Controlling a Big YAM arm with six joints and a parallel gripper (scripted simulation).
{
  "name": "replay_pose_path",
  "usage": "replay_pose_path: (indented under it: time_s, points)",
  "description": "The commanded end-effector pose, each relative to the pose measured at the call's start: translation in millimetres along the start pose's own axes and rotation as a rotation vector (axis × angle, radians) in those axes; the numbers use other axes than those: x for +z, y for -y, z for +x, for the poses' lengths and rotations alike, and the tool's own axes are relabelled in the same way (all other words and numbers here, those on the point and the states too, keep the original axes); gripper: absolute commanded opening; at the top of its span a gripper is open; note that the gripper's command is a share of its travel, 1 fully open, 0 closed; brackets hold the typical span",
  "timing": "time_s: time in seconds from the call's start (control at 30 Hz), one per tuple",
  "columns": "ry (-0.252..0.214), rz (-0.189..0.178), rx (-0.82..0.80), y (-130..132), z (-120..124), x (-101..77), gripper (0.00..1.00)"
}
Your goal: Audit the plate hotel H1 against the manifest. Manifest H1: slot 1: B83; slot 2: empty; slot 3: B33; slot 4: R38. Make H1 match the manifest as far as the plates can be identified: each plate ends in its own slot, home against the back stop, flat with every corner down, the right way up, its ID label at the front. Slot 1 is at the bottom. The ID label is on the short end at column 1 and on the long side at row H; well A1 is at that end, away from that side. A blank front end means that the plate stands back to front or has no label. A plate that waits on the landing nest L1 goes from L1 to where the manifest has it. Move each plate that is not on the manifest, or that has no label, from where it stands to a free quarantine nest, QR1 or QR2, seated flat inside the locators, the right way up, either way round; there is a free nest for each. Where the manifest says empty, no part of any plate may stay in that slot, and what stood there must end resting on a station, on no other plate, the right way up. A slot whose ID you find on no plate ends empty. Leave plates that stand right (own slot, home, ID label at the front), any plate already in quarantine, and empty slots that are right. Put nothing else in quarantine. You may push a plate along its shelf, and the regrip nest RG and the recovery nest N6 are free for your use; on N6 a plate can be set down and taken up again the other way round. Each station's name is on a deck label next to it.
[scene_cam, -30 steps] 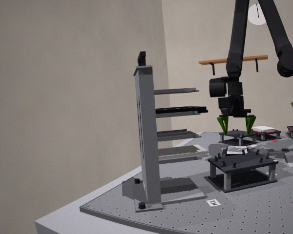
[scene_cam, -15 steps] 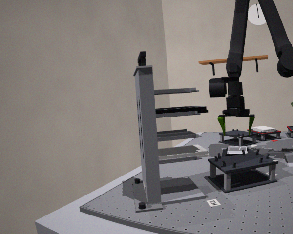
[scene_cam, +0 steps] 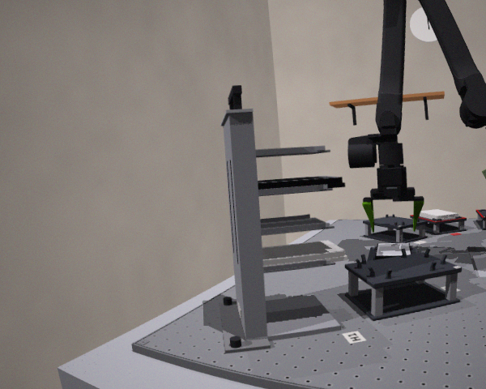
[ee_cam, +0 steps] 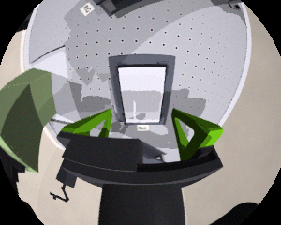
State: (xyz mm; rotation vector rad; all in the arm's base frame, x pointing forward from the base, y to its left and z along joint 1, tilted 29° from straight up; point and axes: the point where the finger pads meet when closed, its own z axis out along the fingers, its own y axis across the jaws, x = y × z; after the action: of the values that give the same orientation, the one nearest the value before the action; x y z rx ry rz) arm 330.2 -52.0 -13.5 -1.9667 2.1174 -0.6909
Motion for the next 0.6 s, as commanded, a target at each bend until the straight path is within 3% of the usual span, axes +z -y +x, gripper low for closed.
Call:
replay_pose_path:
  time_s: [0.0, 0.57]
  points:
    - [-0.001, 0.017, -0.006, 9, 3, 5.4, 1.0]
    - [-0.001, 0.012, -0.006, 6, 3, 25.9, 1.0]
